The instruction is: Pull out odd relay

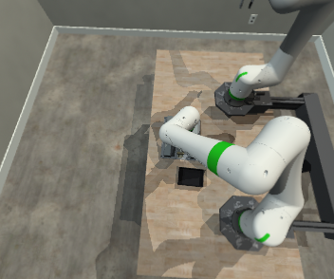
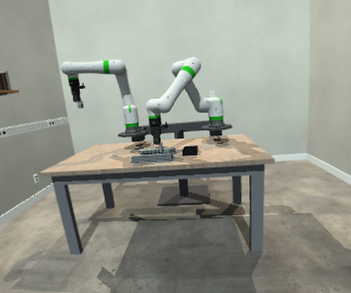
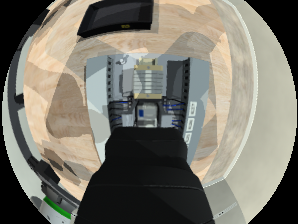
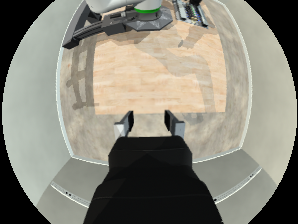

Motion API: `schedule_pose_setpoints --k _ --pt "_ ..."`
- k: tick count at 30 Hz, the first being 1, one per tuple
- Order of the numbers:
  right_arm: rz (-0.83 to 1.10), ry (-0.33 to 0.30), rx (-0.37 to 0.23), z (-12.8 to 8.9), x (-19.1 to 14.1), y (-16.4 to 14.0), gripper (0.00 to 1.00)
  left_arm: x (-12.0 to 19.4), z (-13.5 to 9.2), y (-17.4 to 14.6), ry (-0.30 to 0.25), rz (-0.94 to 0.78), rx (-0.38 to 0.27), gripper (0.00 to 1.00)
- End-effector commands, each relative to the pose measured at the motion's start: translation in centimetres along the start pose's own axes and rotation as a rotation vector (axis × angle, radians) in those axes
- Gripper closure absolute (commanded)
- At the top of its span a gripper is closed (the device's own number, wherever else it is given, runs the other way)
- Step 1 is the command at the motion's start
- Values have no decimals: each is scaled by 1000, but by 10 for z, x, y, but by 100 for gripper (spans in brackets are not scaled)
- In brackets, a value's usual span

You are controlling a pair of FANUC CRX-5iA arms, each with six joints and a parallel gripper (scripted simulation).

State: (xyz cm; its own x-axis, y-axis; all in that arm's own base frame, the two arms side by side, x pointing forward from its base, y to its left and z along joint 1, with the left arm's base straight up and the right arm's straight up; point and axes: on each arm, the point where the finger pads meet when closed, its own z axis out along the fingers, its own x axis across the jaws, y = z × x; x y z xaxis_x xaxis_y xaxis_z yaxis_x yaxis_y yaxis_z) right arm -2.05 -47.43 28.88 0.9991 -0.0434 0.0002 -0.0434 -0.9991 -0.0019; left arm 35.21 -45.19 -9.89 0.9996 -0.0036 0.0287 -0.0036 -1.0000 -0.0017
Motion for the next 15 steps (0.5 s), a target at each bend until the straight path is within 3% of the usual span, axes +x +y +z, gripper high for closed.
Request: schedule_pose_setpoints --k 1,15 --pt "0 0 -2 -1 0 0 0 1 -1 1 -5 0 -2 100" --pt "0 0 -2 -1 0 0 0 1 -1 1 -28 0 -2 100"
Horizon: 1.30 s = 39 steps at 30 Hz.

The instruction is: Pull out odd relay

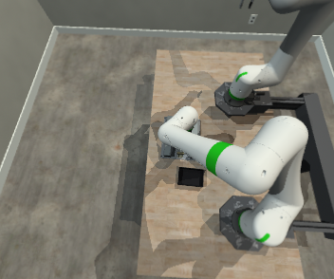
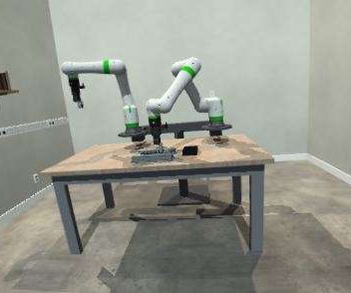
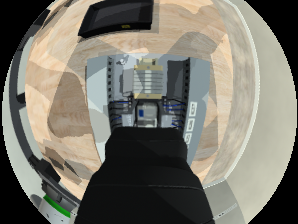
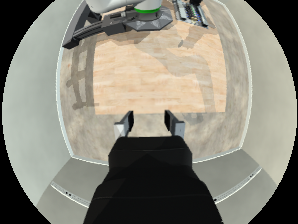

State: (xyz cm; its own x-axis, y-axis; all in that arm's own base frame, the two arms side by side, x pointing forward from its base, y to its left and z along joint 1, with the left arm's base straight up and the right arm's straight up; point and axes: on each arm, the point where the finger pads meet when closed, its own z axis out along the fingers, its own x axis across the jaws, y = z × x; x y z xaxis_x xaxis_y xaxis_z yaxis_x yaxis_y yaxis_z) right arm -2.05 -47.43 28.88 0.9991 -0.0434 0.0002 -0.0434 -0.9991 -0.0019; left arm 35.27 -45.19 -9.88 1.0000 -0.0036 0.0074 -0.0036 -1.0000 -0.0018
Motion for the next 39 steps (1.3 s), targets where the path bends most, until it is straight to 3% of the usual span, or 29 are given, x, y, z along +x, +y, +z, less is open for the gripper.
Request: schedule_pose_setpoints --k 1,39 --pt "0 0 -2 -1 0 0 0 1 -1 1 -9 0 -2 100" --pt "0 0 -2 -1 0 0 0 2 -1 1 -63 0 -2 100"
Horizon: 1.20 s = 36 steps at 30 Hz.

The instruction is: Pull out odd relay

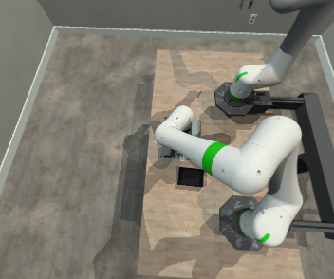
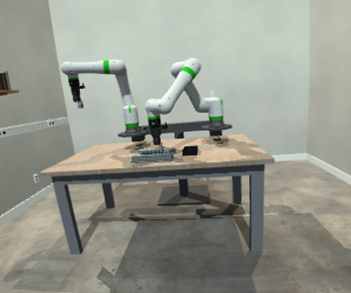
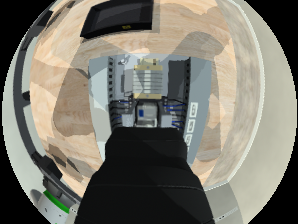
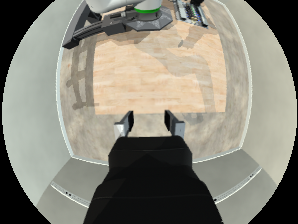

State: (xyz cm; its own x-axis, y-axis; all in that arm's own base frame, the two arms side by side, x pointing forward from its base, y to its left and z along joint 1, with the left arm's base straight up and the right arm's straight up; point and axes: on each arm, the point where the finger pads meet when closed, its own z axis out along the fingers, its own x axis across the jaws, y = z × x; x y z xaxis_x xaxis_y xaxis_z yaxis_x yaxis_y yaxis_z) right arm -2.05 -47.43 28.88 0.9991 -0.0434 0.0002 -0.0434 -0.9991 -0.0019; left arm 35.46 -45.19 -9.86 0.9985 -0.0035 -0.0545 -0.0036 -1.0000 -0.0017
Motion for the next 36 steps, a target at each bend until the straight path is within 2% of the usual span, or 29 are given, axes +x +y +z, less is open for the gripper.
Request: schedule_pose_setpoints --k 1,36 --pt "0 0 -2 -1 0 0 0 0 -1 1 -1 0 -2 100" --pt "0 0 -2 -1 0 0 0 2 -1 1 -53 0 -2 100"
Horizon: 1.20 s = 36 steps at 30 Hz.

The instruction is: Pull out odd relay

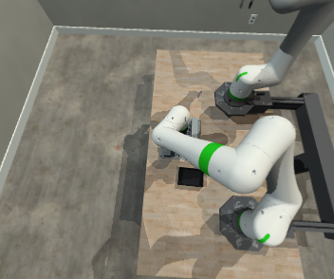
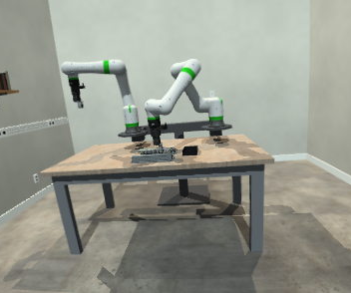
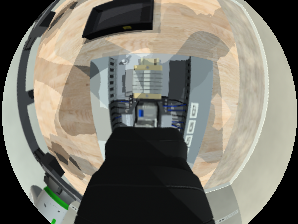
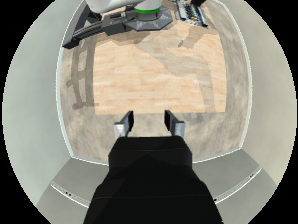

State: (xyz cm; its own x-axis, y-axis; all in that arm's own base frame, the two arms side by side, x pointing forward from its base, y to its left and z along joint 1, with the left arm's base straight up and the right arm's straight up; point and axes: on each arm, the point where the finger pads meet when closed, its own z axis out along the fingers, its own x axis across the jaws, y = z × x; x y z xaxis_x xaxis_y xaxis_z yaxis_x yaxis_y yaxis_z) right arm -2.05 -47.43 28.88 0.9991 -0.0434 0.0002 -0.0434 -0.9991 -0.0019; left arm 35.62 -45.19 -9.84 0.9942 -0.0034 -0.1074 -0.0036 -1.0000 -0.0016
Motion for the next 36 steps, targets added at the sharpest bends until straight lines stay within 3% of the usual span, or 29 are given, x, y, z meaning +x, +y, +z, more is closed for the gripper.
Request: schedule_pose_setpoints --k 1,36 --pt "0 0 -2 -1 0 0 0 0 -1 1 1 0 -2 100" --pt "0 0 -2 -1 0 0 0 -1 -1 1 60 0 -2 100"
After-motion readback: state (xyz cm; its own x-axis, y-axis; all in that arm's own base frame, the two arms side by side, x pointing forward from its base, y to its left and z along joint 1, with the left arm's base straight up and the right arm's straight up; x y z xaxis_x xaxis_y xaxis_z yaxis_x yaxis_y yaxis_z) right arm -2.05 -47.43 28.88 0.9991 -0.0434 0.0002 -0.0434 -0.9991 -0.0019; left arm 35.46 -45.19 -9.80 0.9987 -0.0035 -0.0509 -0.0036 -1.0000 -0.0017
